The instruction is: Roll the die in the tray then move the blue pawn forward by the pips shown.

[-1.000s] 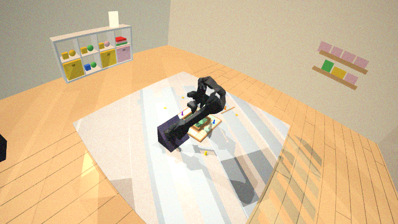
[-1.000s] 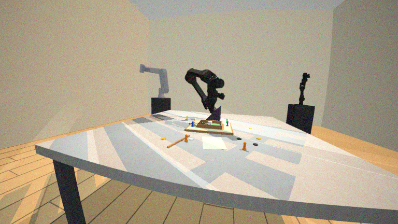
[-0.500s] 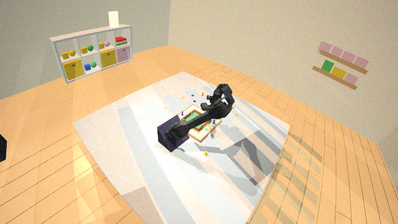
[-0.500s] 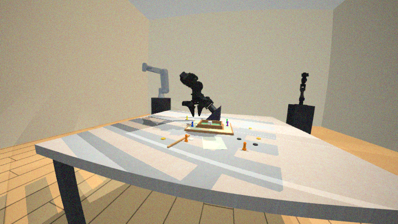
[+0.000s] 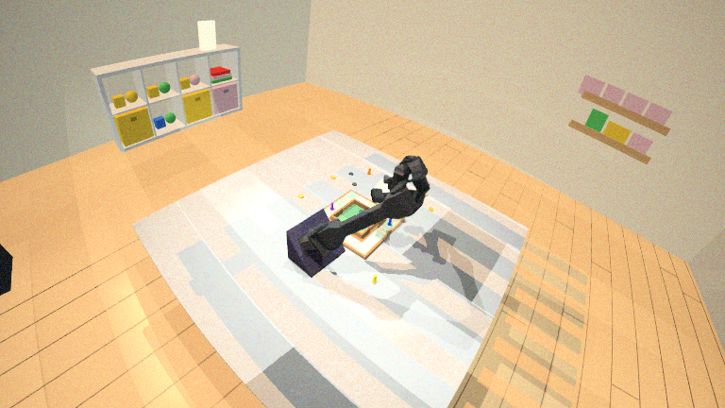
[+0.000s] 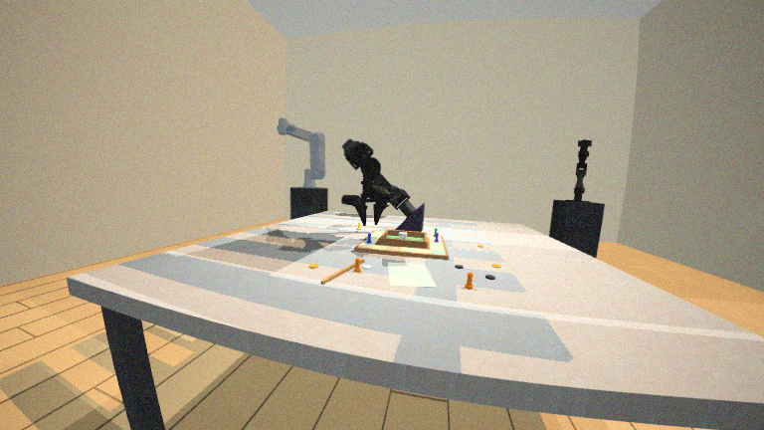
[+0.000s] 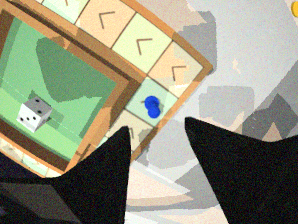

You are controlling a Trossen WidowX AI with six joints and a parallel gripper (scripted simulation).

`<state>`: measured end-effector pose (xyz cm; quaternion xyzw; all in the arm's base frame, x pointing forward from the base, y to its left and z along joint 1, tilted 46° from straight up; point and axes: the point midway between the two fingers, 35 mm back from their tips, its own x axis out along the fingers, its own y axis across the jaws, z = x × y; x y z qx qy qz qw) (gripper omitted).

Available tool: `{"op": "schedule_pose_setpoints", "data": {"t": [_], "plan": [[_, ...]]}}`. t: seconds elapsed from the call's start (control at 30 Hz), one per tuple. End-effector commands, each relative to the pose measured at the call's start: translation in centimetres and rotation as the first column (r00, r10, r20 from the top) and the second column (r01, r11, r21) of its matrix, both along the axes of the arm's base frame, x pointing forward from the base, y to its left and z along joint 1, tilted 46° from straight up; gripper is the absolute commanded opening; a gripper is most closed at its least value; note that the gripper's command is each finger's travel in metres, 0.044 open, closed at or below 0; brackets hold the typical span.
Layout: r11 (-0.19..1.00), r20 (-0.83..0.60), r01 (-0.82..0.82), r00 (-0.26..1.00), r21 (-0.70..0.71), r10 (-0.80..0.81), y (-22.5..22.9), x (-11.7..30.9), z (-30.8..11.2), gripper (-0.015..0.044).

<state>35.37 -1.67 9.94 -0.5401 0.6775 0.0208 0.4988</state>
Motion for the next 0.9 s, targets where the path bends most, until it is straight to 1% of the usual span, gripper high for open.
{"op": "schedule_pose_setpoints", "data": {"t": [0.0,0.87], "plan": [[1.0,0.002,0.0,1.0,-0.005,0.0,-0.9,0.0,-0.5,0.02],[1.0,0.003,0.0,1.0,-0.007,0.0,-3.6,0.3,-3.1,0.02]]}}
